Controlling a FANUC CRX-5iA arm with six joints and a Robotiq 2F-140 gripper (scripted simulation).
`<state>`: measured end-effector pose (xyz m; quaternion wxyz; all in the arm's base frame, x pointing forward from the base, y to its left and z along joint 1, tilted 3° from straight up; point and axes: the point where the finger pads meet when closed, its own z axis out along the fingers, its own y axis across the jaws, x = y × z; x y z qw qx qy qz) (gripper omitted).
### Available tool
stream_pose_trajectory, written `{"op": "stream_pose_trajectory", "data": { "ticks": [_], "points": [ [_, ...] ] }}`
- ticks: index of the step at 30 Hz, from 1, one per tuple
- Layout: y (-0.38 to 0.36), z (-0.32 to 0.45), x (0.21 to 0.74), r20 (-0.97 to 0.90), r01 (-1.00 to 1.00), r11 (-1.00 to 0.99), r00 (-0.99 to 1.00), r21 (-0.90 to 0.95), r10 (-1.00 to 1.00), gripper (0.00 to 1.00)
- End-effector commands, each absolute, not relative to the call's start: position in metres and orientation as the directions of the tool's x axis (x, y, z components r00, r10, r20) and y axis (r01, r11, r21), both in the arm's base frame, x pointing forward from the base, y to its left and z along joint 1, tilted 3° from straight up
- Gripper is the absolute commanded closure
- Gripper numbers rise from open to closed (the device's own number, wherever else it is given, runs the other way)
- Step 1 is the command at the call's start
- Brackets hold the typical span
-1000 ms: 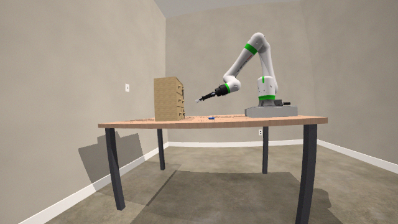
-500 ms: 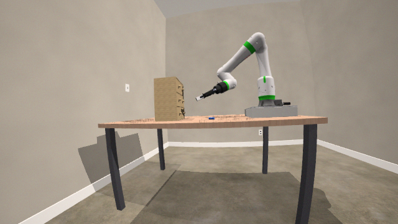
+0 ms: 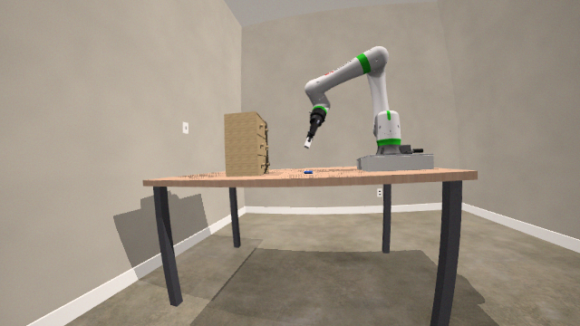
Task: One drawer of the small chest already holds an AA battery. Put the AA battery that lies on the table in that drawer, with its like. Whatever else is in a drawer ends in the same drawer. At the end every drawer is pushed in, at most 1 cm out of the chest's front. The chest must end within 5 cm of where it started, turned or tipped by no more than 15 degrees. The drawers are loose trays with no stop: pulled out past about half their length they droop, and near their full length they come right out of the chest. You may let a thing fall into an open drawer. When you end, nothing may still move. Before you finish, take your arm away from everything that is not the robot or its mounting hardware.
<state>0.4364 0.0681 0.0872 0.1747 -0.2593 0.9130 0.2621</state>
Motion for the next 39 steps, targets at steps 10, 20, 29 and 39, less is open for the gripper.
{"op": "stream_pose_trajectory", "data": {
  "ticks": [10,20,29,39],
  "points": [
    [-0.018,0.159,0.453,0.003,-0.315,0.946,-0.949,0.080,-0.316,1.00],
    [-0.039,0.192,0.465,0.026,-0.230,0.972,-0.973,-0.054,-0.229,1.00],
    [-0.039,0.192,0.465,0.026,-0.230,0.972,-0.973,-0.054,-0.229,1.00],
    [-0.027,0.192,0.464,0.026,-0.230,0.972,-0.973,-0.054,-0.229,1.00]
  ]
}}
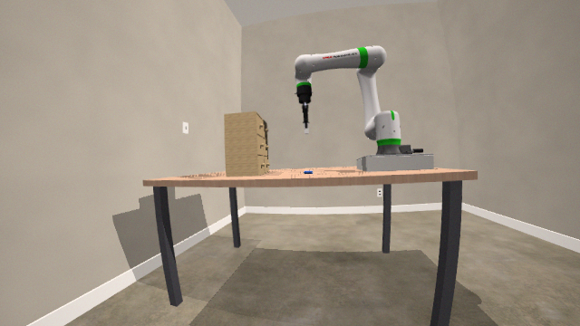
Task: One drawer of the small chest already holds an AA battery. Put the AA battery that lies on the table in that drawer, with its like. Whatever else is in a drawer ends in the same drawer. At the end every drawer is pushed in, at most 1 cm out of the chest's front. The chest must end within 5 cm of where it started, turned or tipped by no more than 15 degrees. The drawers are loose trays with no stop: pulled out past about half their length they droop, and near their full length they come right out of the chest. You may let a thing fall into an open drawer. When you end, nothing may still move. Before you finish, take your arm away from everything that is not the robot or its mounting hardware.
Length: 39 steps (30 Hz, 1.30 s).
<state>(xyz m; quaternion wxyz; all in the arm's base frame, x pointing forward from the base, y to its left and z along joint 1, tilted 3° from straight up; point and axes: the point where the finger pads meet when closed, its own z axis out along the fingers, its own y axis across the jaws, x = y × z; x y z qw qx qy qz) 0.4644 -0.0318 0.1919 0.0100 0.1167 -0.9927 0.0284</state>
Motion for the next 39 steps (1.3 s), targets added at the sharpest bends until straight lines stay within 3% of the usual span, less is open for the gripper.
{"op": "stream_pose_trajectory", "data": {
  "ticks": [1,18,30,39],
  "points": [
    [-0.022,0.191,0.463,0.026,-0.230,0.972,-0.973,-0.054,-0.229,1.00],
    [0.093,0.185,0.450,0.027,-0.230,0.972,-0.973,-0.054,-0.228,1.00],
    [0.108,0.183,0.449,0.022,-0.234,0.971,-0.972,-0.048,-0.233,1.00],
    [0.178,0.128,0.472,-0.152,-0.350,0.930,-0.931,0.113,-0.332,1.00]
  ]
}}
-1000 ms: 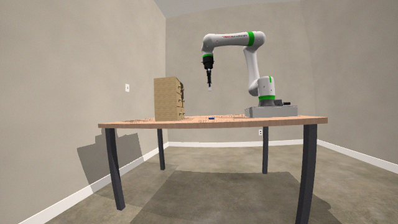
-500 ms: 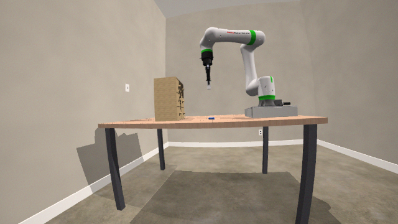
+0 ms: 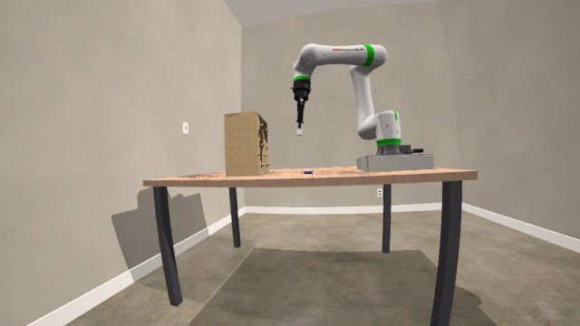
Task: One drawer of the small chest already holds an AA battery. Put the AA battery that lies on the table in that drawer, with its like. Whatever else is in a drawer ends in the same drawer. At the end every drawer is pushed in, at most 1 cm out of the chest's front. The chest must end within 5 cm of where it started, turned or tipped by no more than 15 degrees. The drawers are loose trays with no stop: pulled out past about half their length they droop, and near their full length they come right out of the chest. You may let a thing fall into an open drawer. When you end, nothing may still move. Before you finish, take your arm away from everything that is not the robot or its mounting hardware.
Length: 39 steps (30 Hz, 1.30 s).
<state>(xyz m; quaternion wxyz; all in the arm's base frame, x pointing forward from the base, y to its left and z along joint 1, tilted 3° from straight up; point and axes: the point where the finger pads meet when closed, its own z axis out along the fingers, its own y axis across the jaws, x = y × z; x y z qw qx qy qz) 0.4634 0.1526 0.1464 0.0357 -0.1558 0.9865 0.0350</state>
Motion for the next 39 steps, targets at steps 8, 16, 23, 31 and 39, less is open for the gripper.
{"op": "stream_pose_trajectory", "data": {
  "ticks": [8,16,23,31,39],
  "points": [
    [0.237,0.091,0.494,-0.364,-0.435,0.874,-0.867,0.217,-0.342,1.00],
    [0.245,0.068,0.544,-0.732,-0.454,0.871,-0.656,0.186,-0.186,1.00],
    [0.190,0.073,0.552,-0.878,-0.354,0.933,-0.464,0.064,-0.116,1.00],
    [0.130,0.082,0.547,-0.926,-0.242,0.969,-0.355,-0.043,-0.129,1.00],
    [0.124,0.083,0.545,-0.929,-0.229,0.972,-0.346,-0.054,-0.133,0.80]
  ]
}}
